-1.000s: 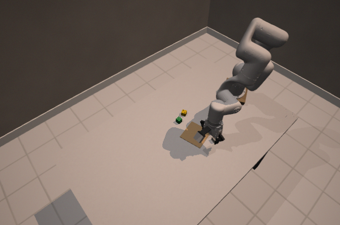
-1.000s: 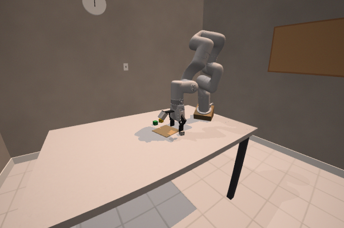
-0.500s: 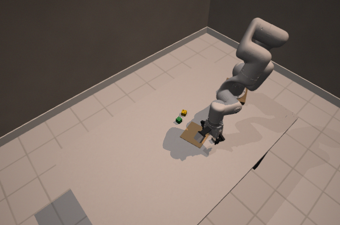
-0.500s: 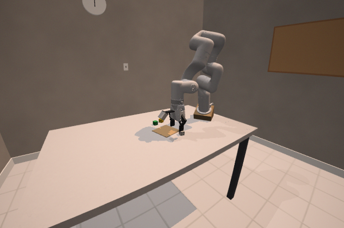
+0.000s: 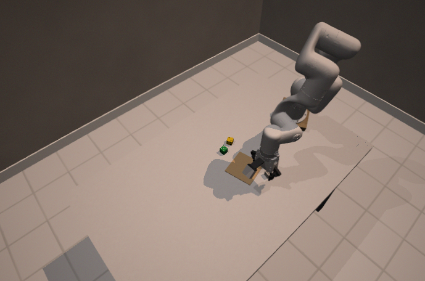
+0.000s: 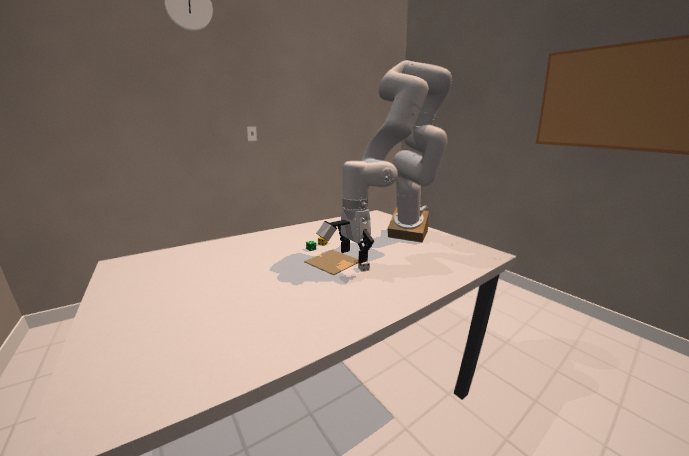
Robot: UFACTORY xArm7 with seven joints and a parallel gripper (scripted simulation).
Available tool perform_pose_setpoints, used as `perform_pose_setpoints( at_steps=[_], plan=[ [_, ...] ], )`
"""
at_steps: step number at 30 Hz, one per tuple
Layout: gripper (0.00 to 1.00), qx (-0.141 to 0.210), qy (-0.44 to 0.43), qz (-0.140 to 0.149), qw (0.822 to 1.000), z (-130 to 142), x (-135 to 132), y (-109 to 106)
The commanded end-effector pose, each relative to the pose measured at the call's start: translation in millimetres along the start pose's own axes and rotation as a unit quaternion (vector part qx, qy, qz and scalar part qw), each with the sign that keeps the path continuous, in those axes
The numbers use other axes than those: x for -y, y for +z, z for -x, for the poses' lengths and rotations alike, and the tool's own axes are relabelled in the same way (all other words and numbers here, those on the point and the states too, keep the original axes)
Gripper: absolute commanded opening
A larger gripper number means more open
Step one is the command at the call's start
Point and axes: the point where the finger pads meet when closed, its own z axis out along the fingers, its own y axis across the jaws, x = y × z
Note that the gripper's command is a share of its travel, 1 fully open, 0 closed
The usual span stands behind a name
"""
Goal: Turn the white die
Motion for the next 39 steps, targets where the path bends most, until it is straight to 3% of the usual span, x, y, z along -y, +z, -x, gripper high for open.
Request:
perform_pose_setpoints(
  at_steps=[1, 13, 17, 23, 25, 30, 39],
  plan=[
    [1.00, -0.002, 0.000, 0.000, 1.000, -1.3, 0.3, -0.8],
    [1.00, -0.002, 0.000, 0.000, 1.000, -1.3, 0.3, -4.0],
    [1.00, -0.002, 0.000, 0.000, 1.000, -1.2, 0.3, -20.3],
    [1.00, -0.002, 0.000, 0.000, 1.000, -1.1, 0.3, -63.5],
    [1.00, -0.002, 0.000, 0.000, 1.000, -1.1, 0.3, -63.5],
    [1.00, -0.002, 0.000, 0.000, 1.000, -1.0, 0.2, -93.2],
    [1.00, -0.002, 0.000, 0.000, 1.000, -0.9, 0.2, -100.2]
  ],
)
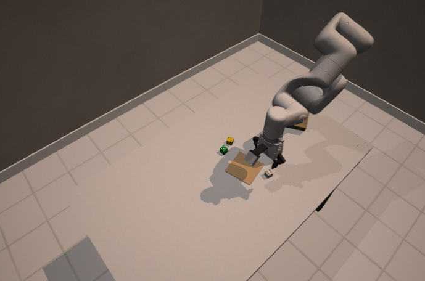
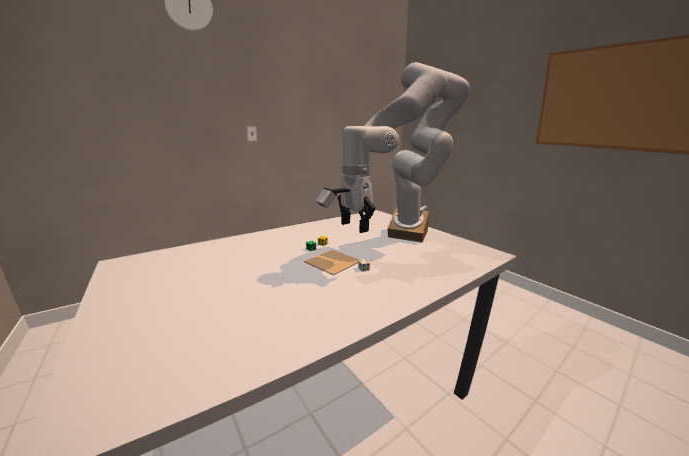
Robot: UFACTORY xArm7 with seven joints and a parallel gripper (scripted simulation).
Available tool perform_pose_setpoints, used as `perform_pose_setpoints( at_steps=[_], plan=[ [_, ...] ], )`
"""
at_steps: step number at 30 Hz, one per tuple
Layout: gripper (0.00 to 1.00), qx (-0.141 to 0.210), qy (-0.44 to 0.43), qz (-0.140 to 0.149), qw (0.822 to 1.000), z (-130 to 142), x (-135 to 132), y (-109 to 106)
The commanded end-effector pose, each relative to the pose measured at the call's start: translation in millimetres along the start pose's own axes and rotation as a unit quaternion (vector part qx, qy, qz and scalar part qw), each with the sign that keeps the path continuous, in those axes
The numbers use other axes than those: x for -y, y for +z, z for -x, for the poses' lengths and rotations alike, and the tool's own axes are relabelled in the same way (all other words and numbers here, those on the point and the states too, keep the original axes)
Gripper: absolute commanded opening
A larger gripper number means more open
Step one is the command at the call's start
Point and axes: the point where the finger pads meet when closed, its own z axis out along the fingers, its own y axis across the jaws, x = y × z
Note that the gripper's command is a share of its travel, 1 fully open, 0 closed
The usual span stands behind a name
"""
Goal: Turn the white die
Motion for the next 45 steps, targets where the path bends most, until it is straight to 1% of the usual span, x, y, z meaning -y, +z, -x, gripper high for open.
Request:
perform_pose_setpoints(
  at_steps=[1, 6, 10, 12, 39, 42, 45],
  plan=[
    [1.00, -0.001, 0.000, 0.000, 1.000, -0.6, 0.3, -3.4],
    [1.00, -0.001, 0.009, -0.001, 1.000, 2.2, 1.2, -3.1],
    [1.00, -0.001, 0.090, -0.001, 0.996, 27.5, 6.9, 0.7],
    [1.00, -0.001, 0.114, -0.001, 0.994, 34.2, 7.6, 2.1],
    [1.00, -0.001, 0.117, -0.001, 0.993, 34.6, 7.7, 2.2],
    [1.00, -0.001, 0.140, -0.001, 0.990, 34.6, 8.0, 3.3],
    [1.00, -0.001, 0.203, -0.001, 0.979, 34.6, 8.6, 6.4]
  ],
)
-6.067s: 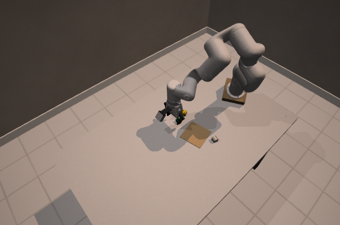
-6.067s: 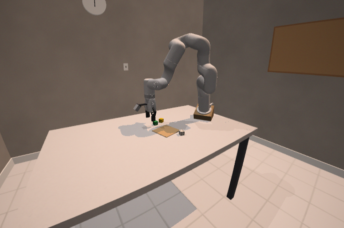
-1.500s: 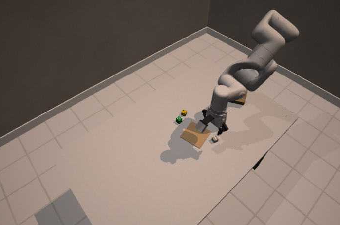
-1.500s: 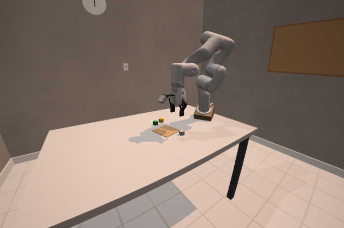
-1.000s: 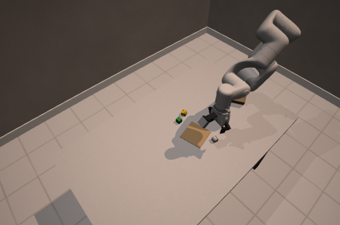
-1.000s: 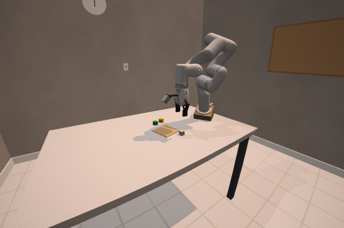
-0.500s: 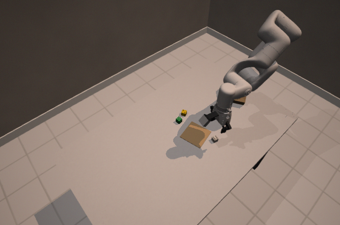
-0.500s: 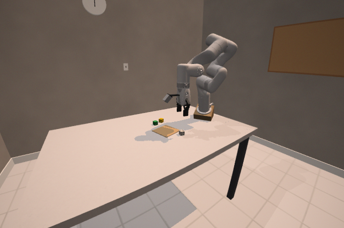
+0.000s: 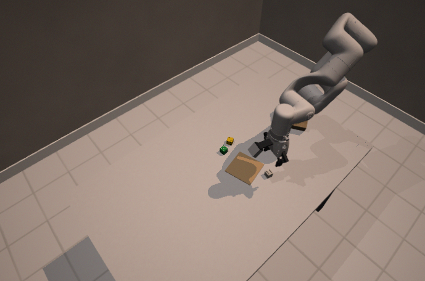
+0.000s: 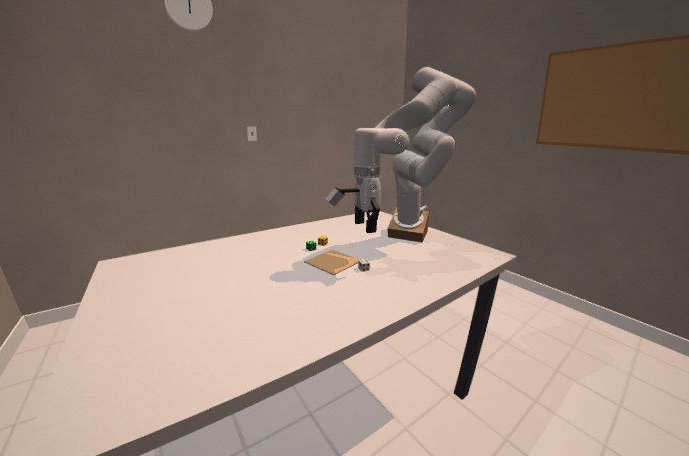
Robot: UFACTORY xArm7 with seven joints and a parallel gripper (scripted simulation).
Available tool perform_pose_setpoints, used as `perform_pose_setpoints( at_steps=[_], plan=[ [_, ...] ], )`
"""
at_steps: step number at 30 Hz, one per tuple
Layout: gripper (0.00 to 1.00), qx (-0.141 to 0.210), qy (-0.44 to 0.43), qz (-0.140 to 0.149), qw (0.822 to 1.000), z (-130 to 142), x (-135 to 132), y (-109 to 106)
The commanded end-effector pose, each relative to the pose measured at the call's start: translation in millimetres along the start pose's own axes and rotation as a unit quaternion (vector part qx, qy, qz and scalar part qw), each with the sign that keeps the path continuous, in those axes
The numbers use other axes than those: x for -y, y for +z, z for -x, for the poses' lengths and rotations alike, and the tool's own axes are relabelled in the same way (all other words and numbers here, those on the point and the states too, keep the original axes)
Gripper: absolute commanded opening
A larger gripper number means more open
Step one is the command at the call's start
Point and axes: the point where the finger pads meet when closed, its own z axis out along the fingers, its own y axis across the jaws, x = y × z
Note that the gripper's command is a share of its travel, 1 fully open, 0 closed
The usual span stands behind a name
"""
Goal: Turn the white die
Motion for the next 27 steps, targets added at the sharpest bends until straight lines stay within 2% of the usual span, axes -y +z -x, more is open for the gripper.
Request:
perform_pose_setpoints(
  at_steps=[1, 6, 9, 11, 19, 24, 27],
  plan=[
    [1.00, -0.002, 0.087, 0.000, 0.996, -0.7, 1.5, 3.3],
    [1.00, -0.002, 0.163, -0.001, 0.987, -0.5, 2.1, 7.2],
    [1.00, -0.002, 0.165, -0.001, 0.986, -0.5, 2.1, 7.3],
    [1.00, -0.002, 0.230, -0.001, 0.973, -0.4, 2.5, 10.9],
    [1.00, -0.002, 0.340, -0.001, 0.940, -0.2, 2.8, 17.3],
    [1.00, -0.002, 0.421, -0.001, 0.907, -0.2, 2.8, 22.5],
    [1.00, -0.002, 0.429, -0.001, 0.903, -0.2, 2.7, 23.0]
  ],
)
